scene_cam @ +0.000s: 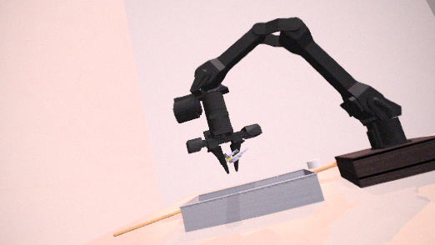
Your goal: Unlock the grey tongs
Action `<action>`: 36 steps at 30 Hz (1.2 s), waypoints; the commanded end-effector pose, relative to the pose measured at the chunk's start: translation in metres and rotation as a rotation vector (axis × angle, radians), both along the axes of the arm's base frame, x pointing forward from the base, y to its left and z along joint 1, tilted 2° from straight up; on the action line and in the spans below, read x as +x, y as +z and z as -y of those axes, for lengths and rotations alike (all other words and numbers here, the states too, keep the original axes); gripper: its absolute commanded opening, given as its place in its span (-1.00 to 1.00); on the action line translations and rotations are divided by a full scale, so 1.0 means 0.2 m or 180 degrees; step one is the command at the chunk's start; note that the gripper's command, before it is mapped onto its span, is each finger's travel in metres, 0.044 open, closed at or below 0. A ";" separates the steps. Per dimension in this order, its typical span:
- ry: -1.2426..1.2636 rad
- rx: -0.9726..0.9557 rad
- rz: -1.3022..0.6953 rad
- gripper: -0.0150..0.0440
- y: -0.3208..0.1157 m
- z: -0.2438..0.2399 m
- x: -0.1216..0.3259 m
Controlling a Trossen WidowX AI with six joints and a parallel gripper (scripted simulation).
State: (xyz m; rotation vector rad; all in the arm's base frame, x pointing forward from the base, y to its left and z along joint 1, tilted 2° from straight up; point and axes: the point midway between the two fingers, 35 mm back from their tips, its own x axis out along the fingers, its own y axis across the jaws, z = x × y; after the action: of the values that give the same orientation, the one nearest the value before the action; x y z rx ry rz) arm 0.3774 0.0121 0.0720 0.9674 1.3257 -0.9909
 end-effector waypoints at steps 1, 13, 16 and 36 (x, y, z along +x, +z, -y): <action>0.0485 0.0018 0.0001 -1.00 0.00 -0.07 0.00; 0.2178 0.0014 -0.0030 -1.00 0.01 -0.30 -0.03; 0.2558 0.0005 -0.0050 -1.00 0.01 -0.37 -0.05; 0.5284 0.0031 -0.0072 -1.00 0.01 -0.70 -0.14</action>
State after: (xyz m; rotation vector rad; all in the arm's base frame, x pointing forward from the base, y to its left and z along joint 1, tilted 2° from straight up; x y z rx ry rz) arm 0.3509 0.1436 0.0721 -0.2390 1.5635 0.2176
